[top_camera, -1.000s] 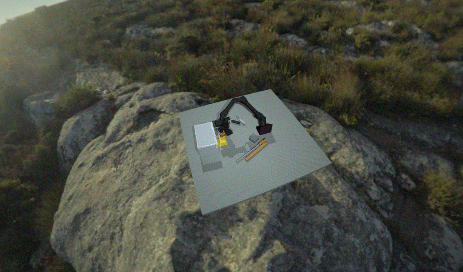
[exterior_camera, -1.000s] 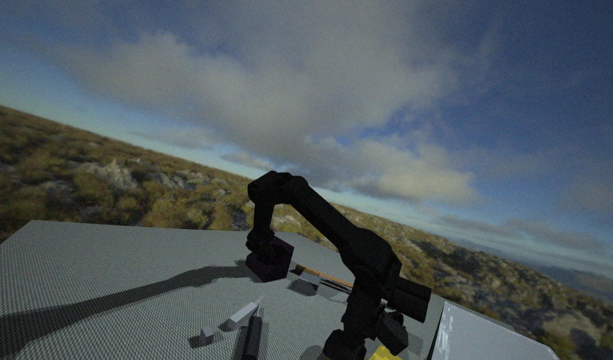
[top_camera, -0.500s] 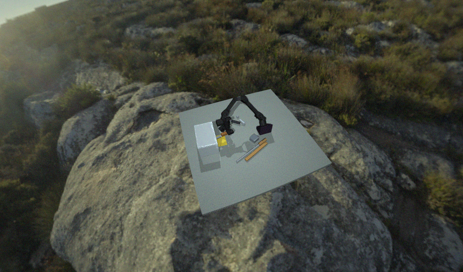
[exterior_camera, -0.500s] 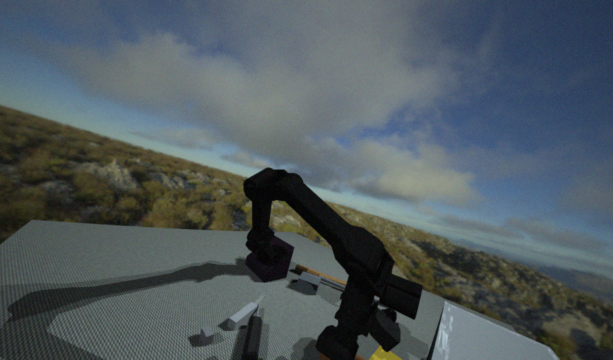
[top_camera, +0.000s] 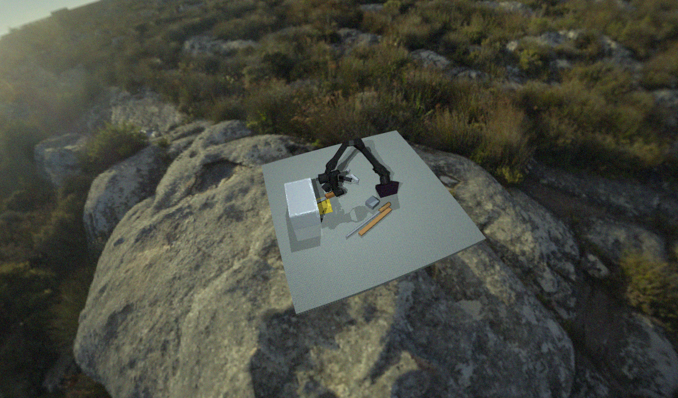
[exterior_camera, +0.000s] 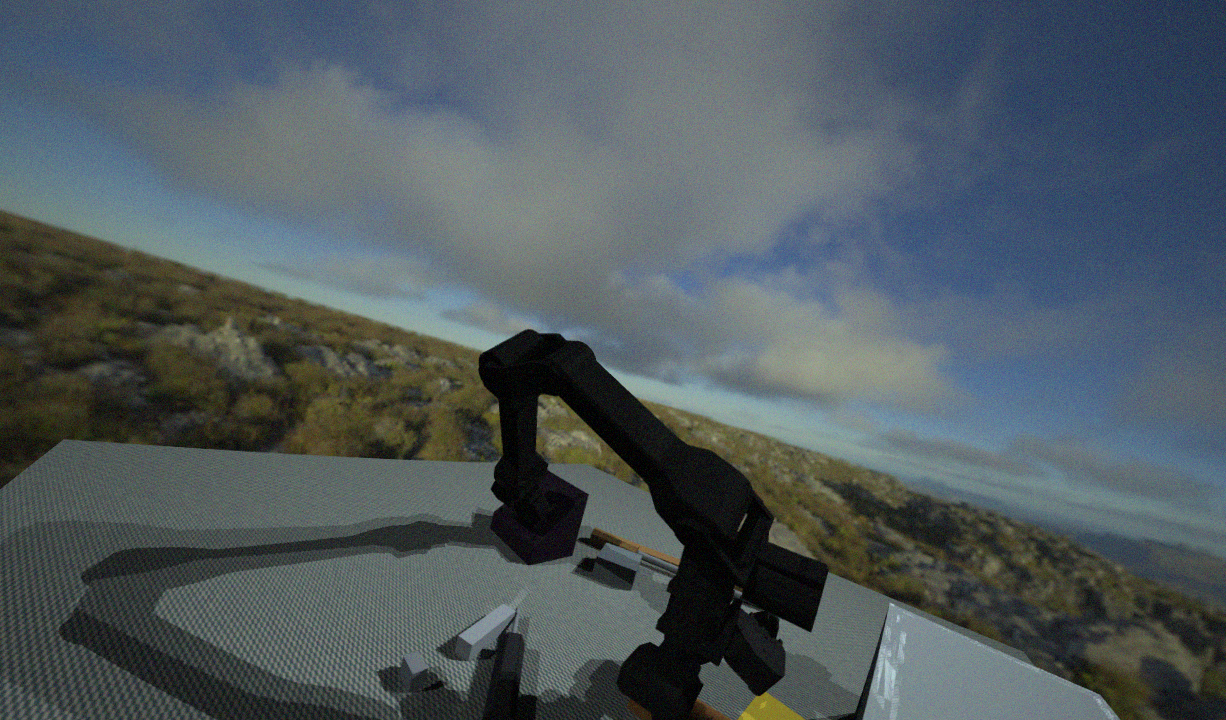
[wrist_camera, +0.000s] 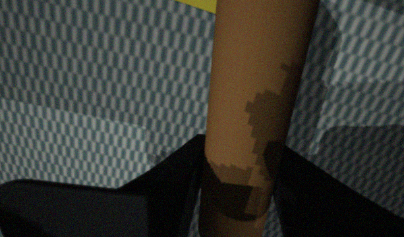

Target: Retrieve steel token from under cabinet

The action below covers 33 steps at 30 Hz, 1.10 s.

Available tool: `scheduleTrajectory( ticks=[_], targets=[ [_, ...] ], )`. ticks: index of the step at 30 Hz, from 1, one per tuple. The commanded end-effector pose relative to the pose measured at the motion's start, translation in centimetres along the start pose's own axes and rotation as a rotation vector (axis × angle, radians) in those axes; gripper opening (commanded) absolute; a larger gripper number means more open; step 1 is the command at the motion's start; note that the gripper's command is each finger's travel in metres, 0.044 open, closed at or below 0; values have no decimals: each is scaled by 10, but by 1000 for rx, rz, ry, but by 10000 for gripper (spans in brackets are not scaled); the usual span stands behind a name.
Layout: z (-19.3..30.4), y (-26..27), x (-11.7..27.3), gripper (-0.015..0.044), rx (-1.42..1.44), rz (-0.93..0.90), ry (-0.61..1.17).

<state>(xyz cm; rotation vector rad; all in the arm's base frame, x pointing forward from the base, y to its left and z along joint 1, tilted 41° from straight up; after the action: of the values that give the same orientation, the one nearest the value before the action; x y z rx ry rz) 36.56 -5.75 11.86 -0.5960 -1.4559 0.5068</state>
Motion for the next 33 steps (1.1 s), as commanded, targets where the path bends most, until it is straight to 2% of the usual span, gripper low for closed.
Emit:
scheduleTrajectory(
  ticks=[1, 33],
  targets=[
    [6, 0, -1, 0, 8, 1, 4],
    [39, -5, -1, 0, 9, 1, 6]
  ],
)
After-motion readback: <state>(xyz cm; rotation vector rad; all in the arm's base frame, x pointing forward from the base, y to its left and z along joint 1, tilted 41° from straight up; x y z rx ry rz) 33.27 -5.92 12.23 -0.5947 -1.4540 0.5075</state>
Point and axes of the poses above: the point midway between the two fingers, 35 mm back from their tips, its own x axis back along the fingers, its own y axis across the jaws, z = x × y, the point moved 10 cm from there along x, back along the fingers, and after that the axes turned 6 degrees about -x, right-handed, at the moved point
